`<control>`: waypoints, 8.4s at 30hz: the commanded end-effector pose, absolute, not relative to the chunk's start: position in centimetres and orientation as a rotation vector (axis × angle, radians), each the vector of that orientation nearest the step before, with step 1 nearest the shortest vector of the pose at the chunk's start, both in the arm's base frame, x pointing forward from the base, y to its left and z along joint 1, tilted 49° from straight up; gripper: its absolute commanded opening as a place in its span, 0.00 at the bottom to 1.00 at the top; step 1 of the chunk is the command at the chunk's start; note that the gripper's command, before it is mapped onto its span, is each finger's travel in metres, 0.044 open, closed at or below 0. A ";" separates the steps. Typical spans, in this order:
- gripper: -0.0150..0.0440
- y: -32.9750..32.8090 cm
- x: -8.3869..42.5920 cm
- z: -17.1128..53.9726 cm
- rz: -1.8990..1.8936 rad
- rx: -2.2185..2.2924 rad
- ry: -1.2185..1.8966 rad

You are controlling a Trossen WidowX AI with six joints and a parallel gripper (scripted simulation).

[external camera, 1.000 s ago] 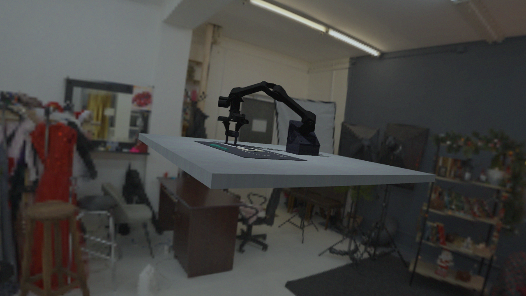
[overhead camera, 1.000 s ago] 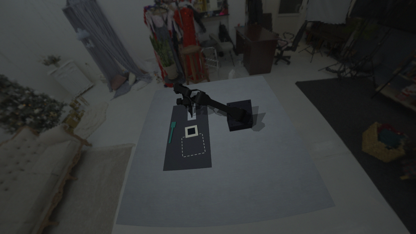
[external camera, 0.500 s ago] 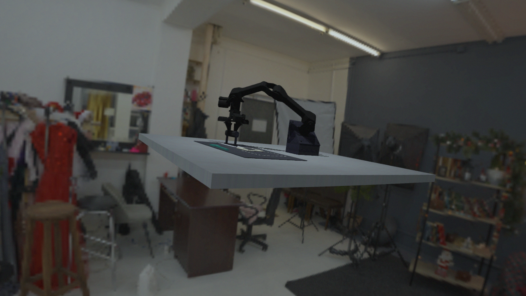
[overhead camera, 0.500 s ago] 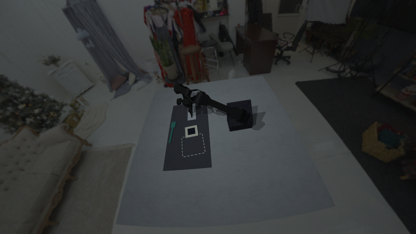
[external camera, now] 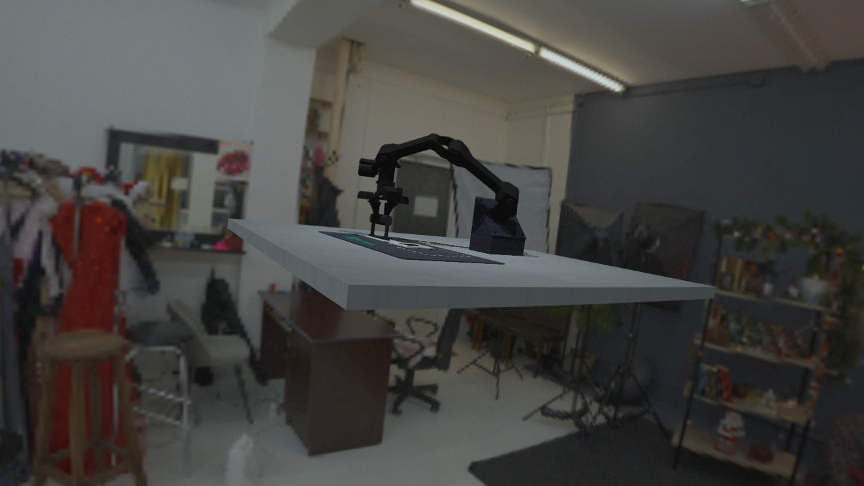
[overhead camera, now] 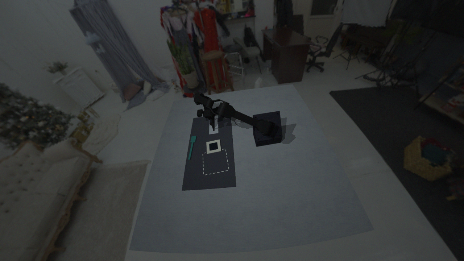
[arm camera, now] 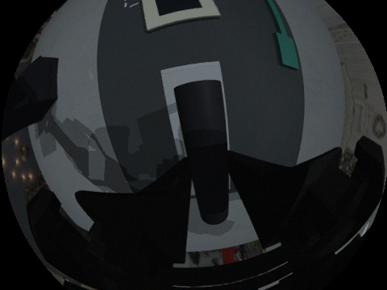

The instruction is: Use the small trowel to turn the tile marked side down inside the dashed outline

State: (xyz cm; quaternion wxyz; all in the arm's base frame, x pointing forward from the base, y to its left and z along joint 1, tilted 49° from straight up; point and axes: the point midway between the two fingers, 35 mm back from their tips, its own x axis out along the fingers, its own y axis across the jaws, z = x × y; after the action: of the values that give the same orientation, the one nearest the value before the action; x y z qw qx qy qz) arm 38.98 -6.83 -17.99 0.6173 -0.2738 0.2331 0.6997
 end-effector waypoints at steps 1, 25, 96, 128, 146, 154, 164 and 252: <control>0.47 -6.8 39.0 -18.0 1.581 -0.570 0.593; 0.71 -6.8 39.0 -18.0 1.457 -0.344 0.813; 0.76 -11.7 39.7 -18.3 0.494 0.471 1.281; 0.76 -10.9 39.5 -18.0 -0.214 1.314 1.119; 0.76 -10.2 37.0 -17.5 -0.468 1.714 0.971; 0.76 -8.3 36.1 -16.7 -0.570 1.987 0.902; 0.76 -6.0 34.9 -15.3 -0.673 2.309 0.827; 0.25 -8.0 39.6 -14.8 -0.668 2.312 0.833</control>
State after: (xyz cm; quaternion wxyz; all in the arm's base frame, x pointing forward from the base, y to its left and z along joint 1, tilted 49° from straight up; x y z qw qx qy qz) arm 39.24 -7.62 -15.26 -0.2861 -0.8676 -0.3156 0.2566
